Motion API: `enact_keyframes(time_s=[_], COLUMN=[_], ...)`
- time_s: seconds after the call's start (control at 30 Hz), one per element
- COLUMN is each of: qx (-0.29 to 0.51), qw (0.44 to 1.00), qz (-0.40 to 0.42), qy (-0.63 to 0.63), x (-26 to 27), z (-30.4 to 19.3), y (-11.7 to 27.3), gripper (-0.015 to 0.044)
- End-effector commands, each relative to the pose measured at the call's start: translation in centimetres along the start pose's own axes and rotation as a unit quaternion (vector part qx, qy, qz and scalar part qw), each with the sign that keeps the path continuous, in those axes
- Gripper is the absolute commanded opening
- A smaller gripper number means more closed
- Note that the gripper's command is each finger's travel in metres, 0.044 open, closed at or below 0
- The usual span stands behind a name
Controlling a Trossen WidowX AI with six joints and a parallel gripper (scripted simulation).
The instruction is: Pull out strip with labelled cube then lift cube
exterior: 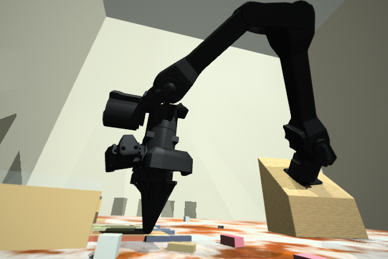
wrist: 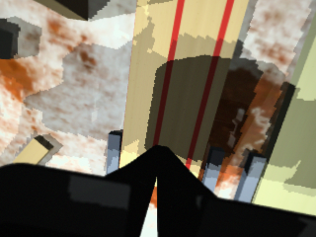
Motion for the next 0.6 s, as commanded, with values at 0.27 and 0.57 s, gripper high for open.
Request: enact_keyframes(time_s=[0.27, 0.57], qx=[0.001, 0.001], qw=[1.0, 1.0], qz=[-0.002, -0.002], qy=[-0.001, -0.001], x=[-0.03, -0.01], z=[0.01, -0.33], y=[-0.25, -0.31], gripper=[0.0, 0.0])
Point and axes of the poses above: the point midway between the two fingers, 35 mm back from their tips, its own y axis back along the fingers, its own x axis across the jaws, z = x × y, the point moved 6 cm from there along y, back along the fingers, and after that the axes turned 7 degrees about y, right-handed, at the moved point
